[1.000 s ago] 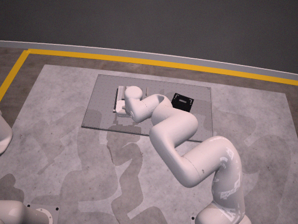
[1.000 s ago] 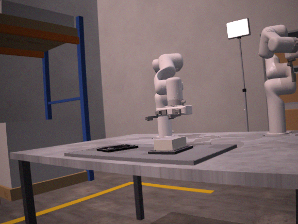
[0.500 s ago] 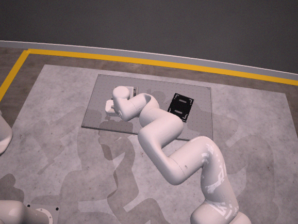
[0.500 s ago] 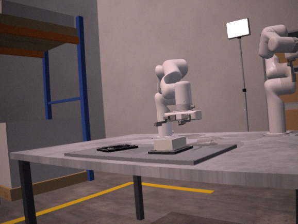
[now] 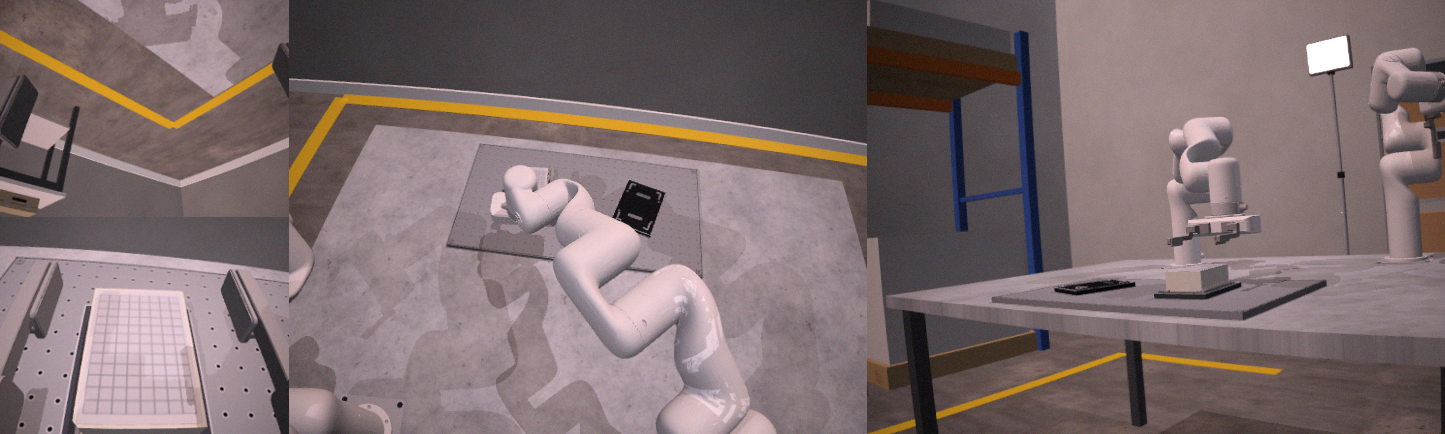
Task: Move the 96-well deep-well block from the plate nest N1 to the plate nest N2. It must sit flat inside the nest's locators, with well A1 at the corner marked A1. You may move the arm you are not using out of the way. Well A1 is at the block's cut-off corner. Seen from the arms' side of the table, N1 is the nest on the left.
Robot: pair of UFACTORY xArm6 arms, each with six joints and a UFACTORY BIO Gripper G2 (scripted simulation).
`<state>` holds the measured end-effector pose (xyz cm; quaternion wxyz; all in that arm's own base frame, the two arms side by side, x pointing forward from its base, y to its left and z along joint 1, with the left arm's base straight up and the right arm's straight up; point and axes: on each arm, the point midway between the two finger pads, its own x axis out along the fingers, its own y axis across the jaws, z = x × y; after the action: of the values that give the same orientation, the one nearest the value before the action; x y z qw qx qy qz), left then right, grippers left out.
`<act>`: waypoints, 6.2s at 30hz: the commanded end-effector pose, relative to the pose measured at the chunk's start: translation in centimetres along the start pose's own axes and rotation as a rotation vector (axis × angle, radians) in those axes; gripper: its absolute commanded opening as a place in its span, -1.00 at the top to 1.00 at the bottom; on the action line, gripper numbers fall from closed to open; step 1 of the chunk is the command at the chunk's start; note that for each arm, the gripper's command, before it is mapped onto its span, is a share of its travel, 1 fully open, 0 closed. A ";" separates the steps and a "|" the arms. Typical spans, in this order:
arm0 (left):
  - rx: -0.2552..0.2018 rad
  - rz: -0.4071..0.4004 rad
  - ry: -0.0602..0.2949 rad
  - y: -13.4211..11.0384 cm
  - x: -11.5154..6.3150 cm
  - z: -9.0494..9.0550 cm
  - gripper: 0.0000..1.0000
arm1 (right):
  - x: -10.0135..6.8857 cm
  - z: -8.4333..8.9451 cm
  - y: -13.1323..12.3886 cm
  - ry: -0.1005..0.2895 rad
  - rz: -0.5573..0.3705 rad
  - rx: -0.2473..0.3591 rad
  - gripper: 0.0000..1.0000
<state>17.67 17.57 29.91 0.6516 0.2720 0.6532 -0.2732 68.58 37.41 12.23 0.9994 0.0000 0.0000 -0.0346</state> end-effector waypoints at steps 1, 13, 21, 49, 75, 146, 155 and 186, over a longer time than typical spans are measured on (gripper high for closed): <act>0.000 0.002 -0.001 0.0 -0.1 0.0 -1.00 | 0.1 0.3 0.1 -0.004 0.000 0.003 0.25; 0.000 0.002 -0.001 0.0 -0.1 0.0 -1.00 | 0.1 -1.2 0.1 -0.004 0.000 0.003 0.25; 0.000 0.002 -0.001 0.0 -0.1 0.0 -1.00 | 0.1 -2.5 0.1 -0.004 0.000 0.003 0.25; 0.000 0.002 -0.001 0.0 -0.1 0.0 -1.00 | 0.1 -5.7 0.1 -0.004 0.000 0.003 0.25; 0.000 0.002 -0.001 0.0 -0.1 0.0 -1.00 | 0.1 -6.8 0.1 -0.004 0.000 0.003 0.25; 0.000 0.002 -0.001 0.0 -0.1 0.0 -1.00 | 0.1 -7.7 0.1 -0.004 0.000 0.003 1.00; 0.000 0.002 -0.001 0.0 -0.1 0.0 -1.00 | 0.1 -7.7 0.1 -0.004 0.000 0.003 1.00; 0.000 0.002 -0.001 0.0 -0.1 0.0 -1.00 | 0.1 -6.3 0.1 -0.004 0.000 0.003 1.00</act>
<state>17.67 17.57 29.91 0.6516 0.2720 0.6532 -0.2732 68.59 37.43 5.38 0.9994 -0.0001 0.0001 -0.0346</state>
